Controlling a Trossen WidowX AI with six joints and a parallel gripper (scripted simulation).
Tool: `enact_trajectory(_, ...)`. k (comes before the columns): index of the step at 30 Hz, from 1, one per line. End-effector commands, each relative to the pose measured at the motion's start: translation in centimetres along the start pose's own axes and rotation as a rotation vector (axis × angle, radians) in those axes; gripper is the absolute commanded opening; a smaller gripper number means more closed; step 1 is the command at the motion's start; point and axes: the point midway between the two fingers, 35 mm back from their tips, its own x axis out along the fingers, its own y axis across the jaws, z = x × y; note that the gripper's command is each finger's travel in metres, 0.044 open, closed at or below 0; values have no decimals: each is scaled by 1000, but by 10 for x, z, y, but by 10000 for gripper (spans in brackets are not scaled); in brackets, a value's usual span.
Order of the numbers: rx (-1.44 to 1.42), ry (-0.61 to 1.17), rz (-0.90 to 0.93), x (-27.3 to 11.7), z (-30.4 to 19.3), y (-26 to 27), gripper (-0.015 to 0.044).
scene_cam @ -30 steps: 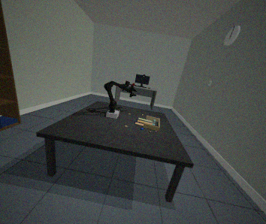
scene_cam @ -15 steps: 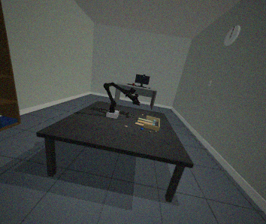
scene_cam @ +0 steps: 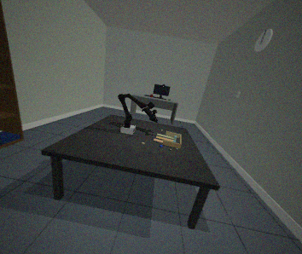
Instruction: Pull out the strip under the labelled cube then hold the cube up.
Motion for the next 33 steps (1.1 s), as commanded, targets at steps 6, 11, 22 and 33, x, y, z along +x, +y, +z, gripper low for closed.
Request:
enact_trajectory(6,69,327,38,48,8,33,138)
enact_trajectory(11,100,516,32,77,5,57,6)
enact_trajectory(22,134,896,-61,130,-29,107,0)
enact_trajectory(33,134,902,-63,137,-38,107,0)
